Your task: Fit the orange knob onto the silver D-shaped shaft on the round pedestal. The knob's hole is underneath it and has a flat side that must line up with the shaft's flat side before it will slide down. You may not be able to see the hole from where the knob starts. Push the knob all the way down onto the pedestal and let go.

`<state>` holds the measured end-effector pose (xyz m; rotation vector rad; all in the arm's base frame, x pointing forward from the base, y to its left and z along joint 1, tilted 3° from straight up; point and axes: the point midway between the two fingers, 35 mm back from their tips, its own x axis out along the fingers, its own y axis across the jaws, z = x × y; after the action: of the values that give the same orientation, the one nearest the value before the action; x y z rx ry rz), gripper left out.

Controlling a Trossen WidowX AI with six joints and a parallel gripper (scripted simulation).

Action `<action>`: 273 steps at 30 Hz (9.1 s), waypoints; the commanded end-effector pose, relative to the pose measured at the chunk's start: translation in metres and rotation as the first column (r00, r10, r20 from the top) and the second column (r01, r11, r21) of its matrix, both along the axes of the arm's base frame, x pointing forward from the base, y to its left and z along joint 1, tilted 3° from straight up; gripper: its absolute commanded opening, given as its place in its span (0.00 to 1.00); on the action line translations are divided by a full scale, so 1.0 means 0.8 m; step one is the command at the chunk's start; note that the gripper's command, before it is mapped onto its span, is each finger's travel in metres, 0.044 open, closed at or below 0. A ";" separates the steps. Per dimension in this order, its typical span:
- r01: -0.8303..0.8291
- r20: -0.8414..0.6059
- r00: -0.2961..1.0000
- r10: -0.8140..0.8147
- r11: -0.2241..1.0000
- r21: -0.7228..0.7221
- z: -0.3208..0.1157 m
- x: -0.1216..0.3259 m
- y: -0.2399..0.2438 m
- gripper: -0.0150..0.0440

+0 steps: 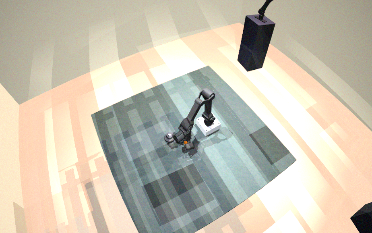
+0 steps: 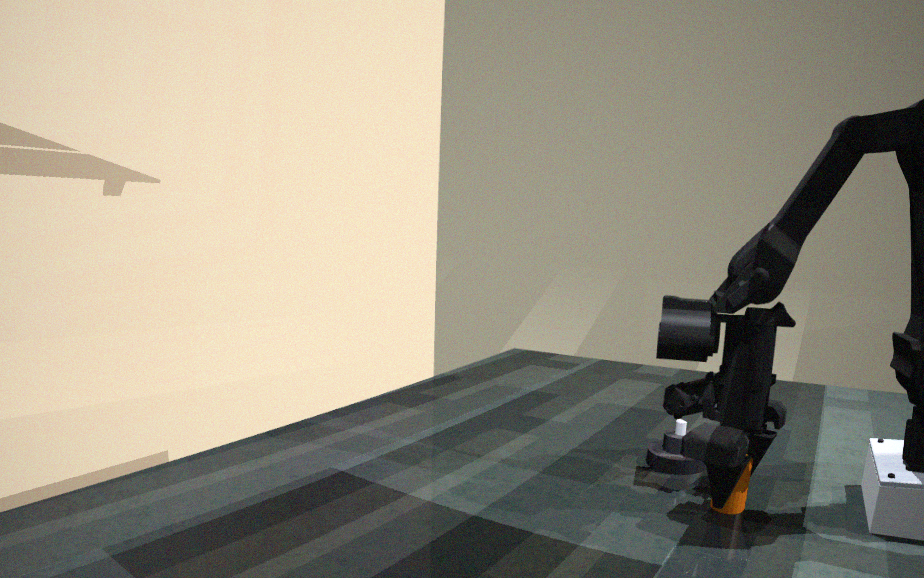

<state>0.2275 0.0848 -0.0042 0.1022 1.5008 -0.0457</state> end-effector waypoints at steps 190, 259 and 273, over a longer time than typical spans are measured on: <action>-0.001 0.002 1.000 0.001 1.000 0.002 0.124 0.038 0.071 0.25; 0.005 0.000 1.000 -0.005 1.000 0.002 0.108 0.045 0.078 1.00; 0.005 0.000 1.000 -0.005 1.000 0.002 0.078 0.048 0.080 1.00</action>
<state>0.2669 0.1494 0.0671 0.1106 1.4902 -0.0373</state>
